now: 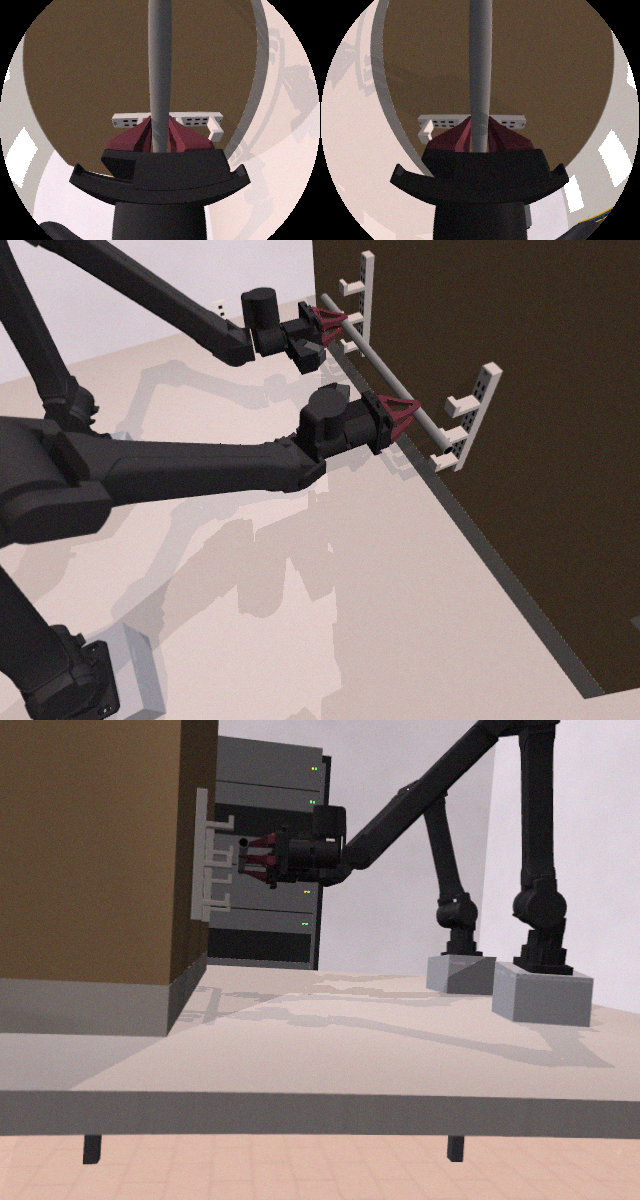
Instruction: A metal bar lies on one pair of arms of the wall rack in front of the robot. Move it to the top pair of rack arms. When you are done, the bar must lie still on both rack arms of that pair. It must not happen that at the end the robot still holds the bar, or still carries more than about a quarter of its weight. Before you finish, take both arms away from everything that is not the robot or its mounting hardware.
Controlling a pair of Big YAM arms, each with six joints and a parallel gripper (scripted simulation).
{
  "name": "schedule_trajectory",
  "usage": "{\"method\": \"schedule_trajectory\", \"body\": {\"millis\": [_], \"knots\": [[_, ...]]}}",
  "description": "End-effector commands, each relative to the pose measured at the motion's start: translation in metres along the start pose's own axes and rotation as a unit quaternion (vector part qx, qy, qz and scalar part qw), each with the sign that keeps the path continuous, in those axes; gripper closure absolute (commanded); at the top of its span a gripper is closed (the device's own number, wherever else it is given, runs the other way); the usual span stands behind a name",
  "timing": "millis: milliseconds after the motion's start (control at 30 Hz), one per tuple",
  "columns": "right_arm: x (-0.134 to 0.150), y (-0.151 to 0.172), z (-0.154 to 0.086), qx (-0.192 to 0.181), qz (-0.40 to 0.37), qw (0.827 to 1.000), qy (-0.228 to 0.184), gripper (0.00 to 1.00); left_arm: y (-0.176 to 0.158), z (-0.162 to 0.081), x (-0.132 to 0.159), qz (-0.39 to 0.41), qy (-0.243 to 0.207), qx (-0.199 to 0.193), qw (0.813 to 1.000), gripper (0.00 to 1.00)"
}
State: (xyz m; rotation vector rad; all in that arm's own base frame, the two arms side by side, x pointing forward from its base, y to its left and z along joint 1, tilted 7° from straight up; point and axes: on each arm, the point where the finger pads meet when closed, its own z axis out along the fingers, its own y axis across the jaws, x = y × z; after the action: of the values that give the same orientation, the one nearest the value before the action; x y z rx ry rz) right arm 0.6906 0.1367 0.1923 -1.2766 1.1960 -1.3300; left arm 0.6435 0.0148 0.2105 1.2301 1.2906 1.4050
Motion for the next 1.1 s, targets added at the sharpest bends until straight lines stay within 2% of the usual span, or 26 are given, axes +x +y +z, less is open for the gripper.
{"method": "schedule_trajectory", "body": {"millis": [0,1067], "knots": [[0.004,-0.043,-0.004,0.041,0.014,0.999,0.007,1.0,0.033,-0.004,0.005,-0.004,0.008,-0.036,0.999,1.0],[0.005,-0.042,-0.05,0.041,0.014,0.999,0.007,1.0,0.03,-0.051,0.004,-0.004,0.008,-0.036,0.999,1.0]]}}
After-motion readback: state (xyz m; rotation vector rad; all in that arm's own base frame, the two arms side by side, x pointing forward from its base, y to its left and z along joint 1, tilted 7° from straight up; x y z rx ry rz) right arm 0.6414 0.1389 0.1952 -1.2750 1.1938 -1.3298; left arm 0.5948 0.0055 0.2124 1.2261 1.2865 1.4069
